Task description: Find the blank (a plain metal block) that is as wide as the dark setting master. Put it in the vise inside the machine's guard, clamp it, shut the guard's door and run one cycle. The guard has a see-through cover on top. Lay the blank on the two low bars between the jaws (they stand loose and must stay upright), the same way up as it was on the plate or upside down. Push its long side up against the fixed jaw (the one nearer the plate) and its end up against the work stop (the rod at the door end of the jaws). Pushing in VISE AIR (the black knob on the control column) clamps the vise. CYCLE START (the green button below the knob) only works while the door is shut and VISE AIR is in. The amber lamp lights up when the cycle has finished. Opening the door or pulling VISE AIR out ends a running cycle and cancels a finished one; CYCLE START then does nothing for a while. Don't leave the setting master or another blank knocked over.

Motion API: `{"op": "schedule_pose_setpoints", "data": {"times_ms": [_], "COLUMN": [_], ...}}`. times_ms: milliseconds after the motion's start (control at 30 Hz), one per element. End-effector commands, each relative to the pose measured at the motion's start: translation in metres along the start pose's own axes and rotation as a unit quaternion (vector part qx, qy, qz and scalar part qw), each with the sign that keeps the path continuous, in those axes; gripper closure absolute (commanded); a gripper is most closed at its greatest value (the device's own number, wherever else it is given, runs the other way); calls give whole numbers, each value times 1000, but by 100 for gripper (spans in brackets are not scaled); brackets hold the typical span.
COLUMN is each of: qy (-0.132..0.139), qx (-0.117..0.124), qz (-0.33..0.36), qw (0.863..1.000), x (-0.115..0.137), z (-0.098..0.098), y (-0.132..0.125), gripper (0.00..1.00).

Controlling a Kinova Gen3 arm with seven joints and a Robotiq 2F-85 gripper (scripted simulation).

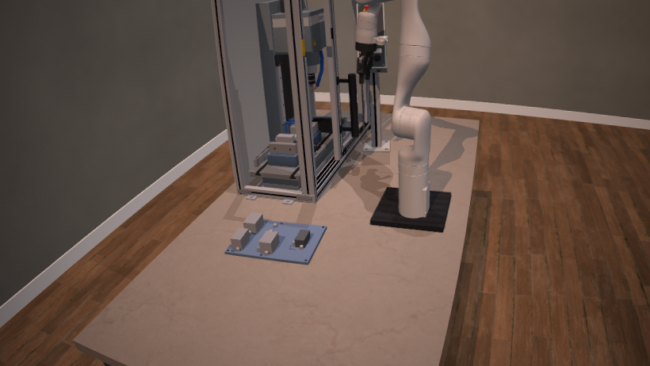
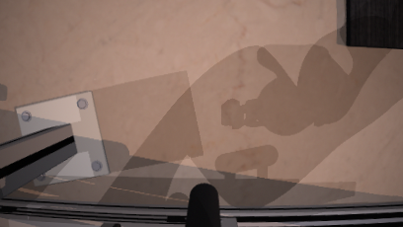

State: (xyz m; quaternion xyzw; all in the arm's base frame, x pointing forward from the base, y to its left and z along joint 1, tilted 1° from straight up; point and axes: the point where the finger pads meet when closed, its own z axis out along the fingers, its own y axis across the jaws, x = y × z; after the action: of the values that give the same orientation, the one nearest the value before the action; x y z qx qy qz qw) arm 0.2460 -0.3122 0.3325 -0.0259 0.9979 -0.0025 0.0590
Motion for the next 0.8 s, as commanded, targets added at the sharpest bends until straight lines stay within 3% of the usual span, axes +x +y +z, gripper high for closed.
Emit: {"op": "schedule_pose_setpoints", "data": {"times_ms": [0, 767], "qy": [0, 0], "qx": [0, 1], "qz": [0, 0], "qw": [1000, 1000], "x": [-20, -43], "z": [2, 4], "y": [0, 0], "gripper": [20, 20]}}
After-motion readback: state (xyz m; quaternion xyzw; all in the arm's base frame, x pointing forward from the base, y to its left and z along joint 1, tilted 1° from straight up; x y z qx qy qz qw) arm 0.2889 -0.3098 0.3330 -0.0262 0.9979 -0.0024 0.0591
